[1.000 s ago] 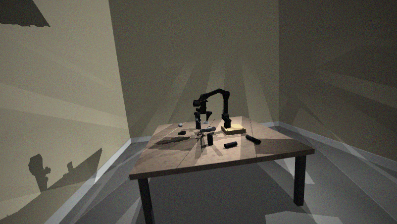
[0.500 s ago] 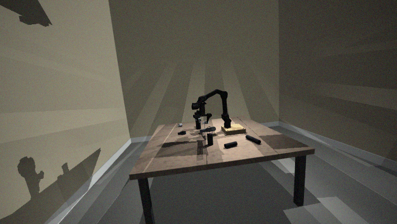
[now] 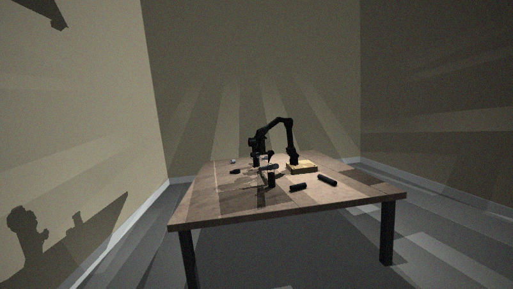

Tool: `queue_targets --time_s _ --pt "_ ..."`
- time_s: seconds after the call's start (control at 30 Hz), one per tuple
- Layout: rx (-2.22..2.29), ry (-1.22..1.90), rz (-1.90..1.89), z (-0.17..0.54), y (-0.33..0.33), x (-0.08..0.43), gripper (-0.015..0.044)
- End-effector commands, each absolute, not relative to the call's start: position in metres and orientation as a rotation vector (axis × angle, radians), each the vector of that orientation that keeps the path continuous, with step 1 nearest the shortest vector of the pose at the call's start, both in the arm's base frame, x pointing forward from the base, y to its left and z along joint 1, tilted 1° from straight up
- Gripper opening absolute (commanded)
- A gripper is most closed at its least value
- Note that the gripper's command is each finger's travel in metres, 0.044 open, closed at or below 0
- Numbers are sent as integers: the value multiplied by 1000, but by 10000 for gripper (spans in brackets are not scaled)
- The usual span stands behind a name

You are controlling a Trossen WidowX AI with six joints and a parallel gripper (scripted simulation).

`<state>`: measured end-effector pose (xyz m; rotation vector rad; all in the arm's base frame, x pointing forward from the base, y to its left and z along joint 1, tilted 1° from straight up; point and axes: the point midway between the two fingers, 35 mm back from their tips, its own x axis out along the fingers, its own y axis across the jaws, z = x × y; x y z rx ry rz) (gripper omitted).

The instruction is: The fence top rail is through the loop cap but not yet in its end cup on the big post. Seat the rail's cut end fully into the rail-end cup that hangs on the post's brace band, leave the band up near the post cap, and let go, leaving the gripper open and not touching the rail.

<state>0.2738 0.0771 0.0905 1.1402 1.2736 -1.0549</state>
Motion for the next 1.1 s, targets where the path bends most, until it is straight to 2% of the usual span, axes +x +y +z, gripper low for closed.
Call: queue_targets --time_s 0.0,1.07 --pt "1138 1271 -1064 85 76 273 440" --pt "1138 1271 -1064 34 78 274 440"
